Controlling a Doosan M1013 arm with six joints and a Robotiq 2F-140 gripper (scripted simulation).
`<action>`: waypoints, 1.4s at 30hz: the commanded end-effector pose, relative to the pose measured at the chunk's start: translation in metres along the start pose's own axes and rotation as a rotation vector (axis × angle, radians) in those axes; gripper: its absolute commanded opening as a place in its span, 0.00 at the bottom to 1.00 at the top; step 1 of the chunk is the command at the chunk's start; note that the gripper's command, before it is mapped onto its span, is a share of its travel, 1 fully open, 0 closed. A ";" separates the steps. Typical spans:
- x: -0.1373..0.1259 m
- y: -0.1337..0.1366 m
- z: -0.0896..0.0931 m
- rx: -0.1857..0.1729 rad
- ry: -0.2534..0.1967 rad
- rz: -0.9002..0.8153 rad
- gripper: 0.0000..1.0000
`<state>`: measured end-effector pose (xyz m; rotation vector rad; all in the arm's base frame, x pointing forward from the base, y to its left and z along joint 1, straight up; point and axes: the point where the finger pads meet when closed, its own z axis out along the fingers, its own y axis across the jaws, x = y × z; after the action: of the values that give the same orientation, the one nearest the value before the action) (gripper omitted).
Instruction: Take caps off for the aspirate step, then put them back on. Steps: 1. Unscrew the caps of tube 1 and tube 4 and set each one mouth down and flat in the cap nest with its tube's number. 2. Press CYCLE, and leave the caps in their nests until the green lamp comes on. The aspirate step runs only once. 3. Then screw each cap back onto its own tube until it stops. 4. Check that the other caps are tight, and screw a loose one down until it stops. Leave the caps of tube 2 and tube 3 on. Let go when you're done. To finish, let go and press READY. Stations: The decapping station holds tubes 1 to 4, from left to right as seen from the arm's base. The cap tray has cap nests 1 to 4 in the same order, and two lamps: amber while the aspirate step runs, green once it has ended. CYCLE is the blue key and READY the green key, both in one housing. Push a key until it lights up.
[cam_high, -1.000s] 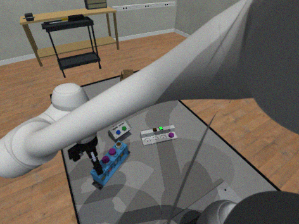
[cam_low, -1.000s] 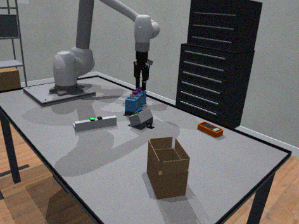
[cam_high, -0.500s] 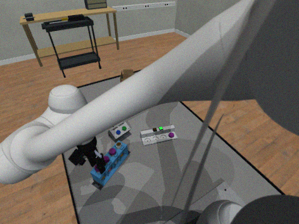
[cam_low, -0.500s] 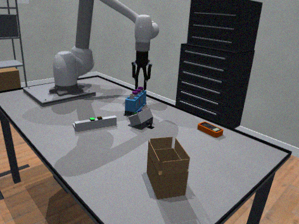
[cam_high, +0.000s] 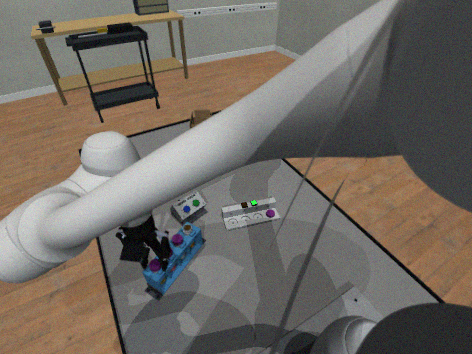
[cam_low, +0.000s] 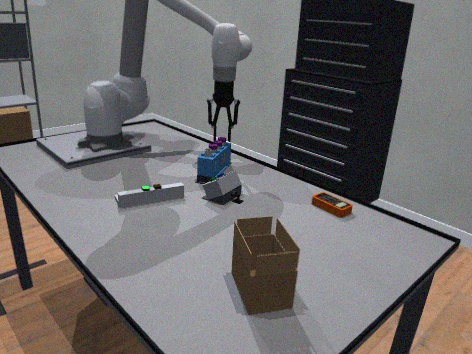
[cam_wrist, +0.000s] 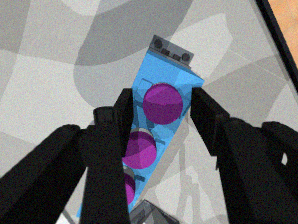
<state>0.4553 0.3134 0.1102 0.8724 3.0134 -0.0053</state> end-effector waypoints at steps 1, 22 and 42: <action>0.000 0.000 -0.001 -0.002 0.004 -0.004 0.30; 0.000 0.000 -0.001 -0.001 0.004 0.346 0.30; 0.000 0.000 0.000 0.000 0.004 0.895 0.41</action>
<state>0.4553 0.3134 0.1099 2.0890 2.3484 0.0014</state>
